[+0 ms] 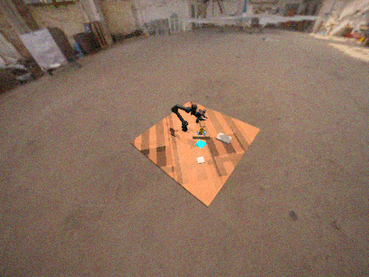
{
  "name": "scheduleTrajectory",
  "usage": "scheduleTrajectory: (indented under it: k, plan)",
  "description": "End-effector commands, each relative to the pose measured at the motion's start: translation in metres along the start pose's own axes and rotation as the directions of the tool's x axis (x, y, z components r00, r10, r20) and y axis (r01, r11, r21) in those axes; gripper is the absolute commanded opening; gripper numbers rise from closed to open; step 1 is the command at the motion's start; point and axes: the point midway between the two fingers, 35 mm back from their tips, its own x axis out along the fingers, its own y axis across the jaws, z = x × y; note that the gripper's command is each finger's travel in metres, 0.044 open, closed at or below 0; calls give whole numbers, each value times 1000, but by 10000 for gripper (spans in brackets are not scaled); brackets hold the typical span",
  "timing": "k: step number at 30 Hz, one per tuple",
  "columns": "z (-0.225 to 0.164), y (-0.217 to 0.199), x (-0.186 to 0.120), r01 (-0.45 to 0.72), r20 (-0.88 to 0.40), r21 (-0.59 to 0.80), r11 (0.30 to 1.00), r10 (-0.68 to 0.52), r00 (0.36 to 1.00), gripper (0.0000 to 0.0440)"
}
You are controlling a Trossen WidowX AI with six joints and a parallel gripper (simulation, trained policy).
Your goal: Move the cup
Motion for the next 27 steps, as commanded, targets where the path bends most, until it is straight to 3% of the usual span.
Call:
scheduleTrajectory:
  k: [1, 14, 27]
  plan:
    - [2, 6, 0, -9, -29, 42, 999, 11, 1000, 136]
    - [-6, 21, 2, 24, -196, 234, 972, 23, 980, 147]
    - [-19, 36, 1, 135, -369, 406, 904, 26, 929, 154]
